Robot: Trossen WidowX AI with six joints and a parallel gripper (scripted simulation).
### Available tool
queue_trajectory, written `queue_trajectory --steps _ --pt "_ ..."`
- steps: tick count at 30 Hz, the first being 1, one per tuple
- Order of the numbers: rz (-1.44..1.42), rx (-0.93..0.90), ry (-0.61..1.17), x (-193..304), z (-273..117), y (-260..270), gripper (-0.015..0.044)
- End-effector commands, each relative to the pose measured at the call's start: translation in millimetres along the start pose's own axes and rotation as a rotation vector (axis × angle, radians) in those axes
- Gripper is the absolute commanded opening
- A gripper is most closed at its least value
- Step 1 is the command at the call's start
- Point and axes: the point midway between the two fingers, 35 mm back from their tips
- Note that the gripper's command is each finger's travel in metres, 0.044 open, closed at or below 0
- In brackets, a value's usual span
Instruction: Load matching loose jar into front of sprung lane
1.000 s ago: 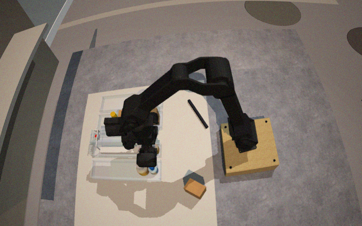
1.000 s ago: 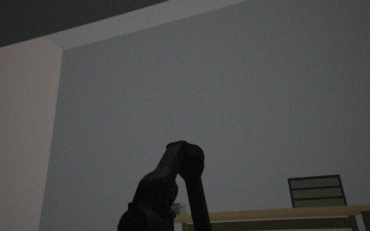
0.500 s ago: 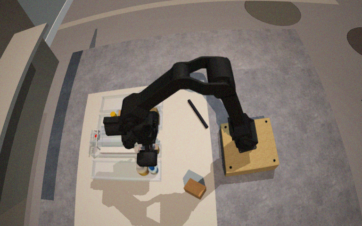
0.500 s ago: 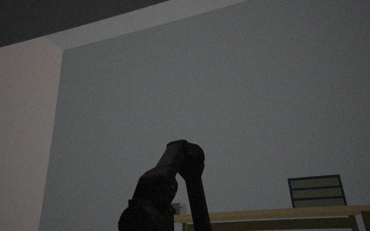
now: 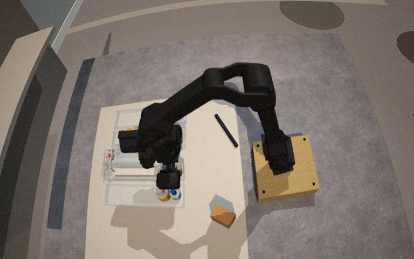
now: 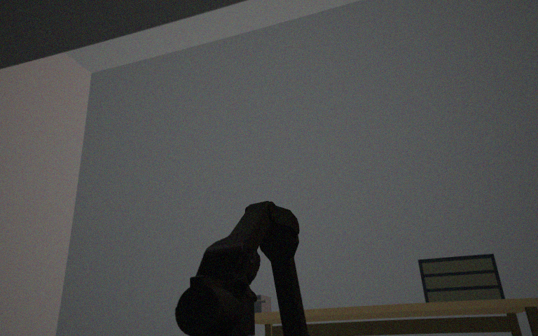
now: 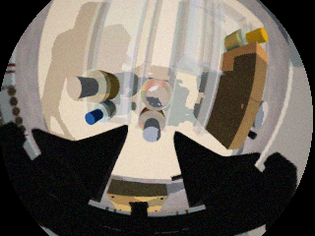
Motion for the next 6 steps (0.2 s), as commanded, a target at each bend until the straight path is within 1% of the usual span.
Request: queue_trajectory --steps 1,6 --pt "-0.001 0.0 0.002 14.6 -1.2 -3.3 0.0273" --pt "-0.001 0.0 0.004 31.6 -1.7 -7.2 0.0273"
Point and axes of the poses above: the point midway between the two fingers, 35 mm back from their tips, its own z axis out along the fingers, its own y axis across the jaws, x = y × z, and after that the axes turned 13 degrees about z, right-handed
